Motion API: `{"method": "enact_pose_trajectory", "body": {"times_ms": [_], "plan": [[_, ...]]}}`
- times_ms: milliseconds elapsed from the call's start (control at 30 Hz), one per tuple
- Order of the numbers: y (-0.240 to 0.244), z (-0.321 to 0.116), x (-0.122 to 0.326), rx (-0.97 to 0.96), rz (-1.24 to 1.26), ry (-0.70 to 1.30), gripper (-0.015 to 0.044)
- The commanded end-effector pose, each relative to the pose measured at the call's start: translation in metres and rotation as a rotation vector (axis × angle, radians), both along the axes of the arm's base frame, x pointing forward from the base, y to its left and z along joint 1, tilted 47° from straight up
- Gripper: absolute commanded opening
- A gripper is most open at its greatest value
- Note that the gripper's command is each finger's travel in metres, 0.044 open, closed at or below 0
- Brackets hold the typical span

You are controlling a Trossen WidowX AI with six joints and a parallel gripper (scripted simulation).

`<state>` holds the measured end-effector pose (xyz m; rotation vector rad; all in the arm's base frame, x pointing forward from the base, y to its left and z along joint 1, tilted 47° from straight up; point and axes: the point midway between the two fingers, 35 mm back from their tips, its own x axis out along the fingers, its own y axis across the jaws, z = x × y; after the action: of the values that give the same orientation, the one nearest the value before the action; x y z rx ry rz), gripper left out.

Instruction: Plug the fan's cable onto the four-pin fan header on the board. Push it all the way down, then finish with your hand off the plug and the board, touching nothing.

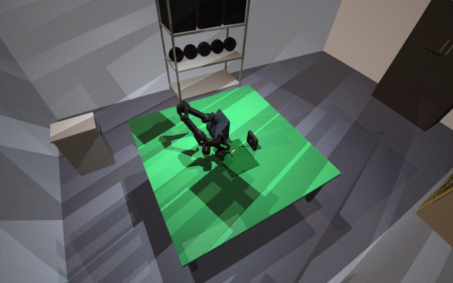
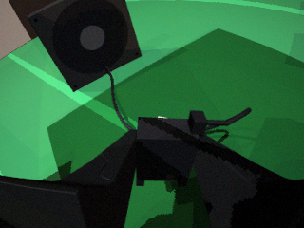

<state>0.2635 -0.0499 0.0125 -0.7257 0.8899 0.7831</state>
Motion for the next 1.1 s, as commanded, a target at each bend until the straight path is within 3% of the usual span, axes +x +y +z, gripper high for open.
{"method": "enact_pose_trajectory", "body": {"times_ms": [0,800,1067], "plan": [[0.0,0.006,0.0,0.019,0.027,-0.068,0.0],[-0.01,0.032,-0.003,0.051,0.136,-0.398,0.0],[-0.008,0.032,-0.002,0.053,0.126,-0.378,0.0]]}}
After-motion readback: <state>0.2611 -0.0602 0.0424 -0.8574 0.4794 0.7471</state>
